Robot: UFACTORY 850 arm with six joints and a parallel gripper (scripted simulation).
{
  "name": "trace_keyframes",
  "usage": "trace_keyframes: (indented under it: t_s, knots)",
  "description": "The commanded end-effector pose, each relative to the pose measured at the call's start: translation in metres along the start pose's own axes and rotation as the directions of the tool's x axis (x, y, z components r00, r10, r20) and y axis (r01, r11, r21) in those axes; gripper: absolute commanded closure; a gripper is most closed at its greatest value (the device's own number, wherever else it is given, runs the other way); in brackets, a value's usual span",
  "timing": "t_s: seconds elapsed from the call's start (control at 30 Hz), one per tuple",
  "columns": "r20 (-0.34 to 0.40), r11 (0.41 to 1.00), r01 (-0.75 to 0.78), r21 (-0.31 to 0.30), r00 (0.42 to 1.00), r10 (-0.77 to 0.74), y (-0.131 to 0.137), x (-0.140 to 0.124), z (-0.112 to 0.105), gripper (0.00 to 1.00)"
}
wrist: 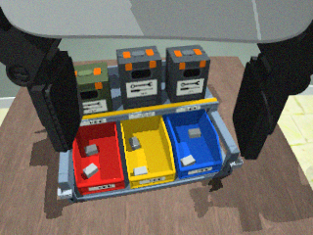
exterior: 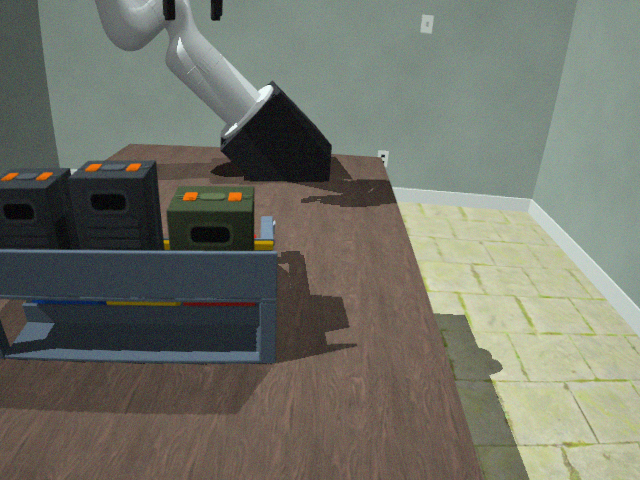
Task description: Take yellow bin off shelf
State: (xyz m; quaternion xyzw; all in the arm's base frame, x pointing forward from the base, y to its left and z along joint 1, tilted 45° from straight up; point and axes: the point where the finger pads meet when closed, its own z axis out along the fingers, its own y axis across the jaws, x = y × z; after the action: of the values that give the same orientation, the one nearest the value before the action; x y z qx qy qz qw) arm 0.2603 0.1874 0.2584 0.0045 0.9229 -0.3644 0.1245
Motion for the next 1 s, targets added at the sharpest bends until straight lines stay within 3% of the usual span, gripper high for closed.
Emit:
trace_keyframes:
  t_s: [0.0, 0.33, 0.5, 0.9, 0.97]
  knots:
    - [0.005, 0.99, -0.142, 0.0, 0.99, 0.142, 0.0003, -0.0003, -0.0006, 0.0]
    - [0.005, 0.99, -0.142, 0.0, 0.99, 0.142, 0.0003, -0.0003, -0.0006, 0.0]
    - [0.004, 0.921, -0.39, -0.002, 0.921, 0.39, 0.0003, -0.0003, -0.0006, 0.0]
    - [0.004, 0.921, -0.39, -0.002, 0.921, 0.39, 0.0003, -0.0003, -0.0006, 0.0]
    - [0.004, 0.876, -0.483, -0.002, 0.876, 0.483, 0.0003, -0.0003, -0.0006, 0.0]
